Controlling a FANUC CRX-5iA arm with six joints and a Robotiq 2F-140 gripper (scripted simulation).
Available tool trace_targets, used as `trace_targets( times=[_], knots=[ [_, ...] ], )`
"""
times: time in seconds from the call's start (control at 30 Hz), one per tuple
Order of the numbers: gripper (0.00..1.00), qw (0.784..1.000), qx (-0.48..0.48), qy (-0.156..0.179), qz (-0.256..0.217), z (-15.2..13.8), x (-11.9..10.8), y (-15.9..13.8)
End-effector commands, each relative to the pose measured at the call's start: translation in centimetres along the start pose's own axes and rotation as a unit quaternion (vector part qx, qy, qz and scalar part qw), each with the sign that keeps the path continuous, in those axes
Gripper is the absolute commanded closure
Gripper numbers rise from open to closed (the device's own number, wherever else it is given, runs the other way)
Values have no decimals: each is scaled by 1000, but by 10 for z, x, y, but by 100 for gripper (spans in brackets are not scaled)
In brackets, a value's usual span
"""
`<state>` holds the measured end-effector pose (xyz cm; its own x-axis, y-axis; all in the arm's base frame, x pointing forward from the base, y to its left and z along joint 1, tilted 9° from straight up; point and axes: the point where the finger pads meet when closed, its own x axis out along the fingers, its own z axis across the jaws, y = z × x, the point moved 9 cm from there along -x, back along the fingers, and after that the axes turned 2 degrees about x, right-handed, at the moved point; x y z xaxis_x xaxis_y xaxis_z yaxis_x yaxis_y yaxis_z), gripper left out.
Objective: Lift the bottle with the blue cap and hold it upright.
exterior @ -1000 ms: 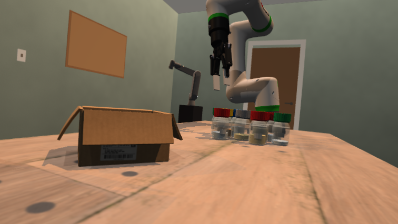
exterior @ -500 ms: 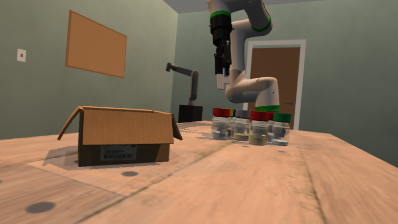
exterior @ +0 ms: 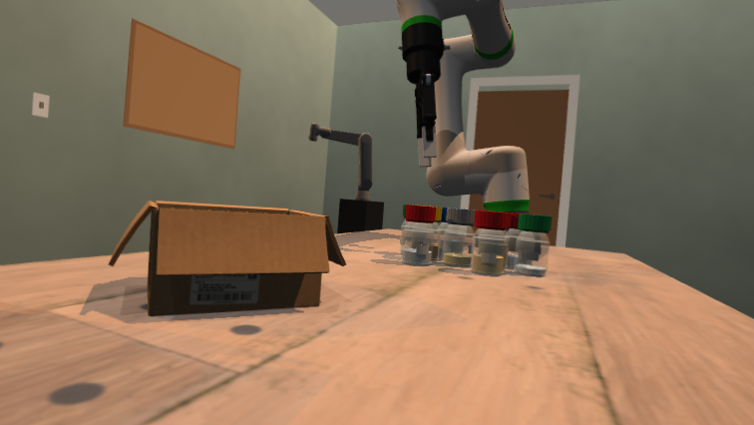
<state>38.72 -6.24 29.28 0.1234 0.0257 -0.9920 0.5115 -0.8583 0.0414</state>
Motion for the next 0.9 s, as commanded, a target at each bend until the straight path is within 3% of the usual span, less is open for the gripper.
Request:
trace_targets(
  times=[0.0, 0.33, 0.6, 0.87],
  knots=[
    [49, 1000, 2, 0, 1, 0, -1, 0],
    [49, 992, 125, -11, 5, -9, -4, -9],
    [49, 991, 133, -11, 4, -9, -4, -9],
    [49, 972, 234, -19, 11, -16, -7, -16]
  ],
)
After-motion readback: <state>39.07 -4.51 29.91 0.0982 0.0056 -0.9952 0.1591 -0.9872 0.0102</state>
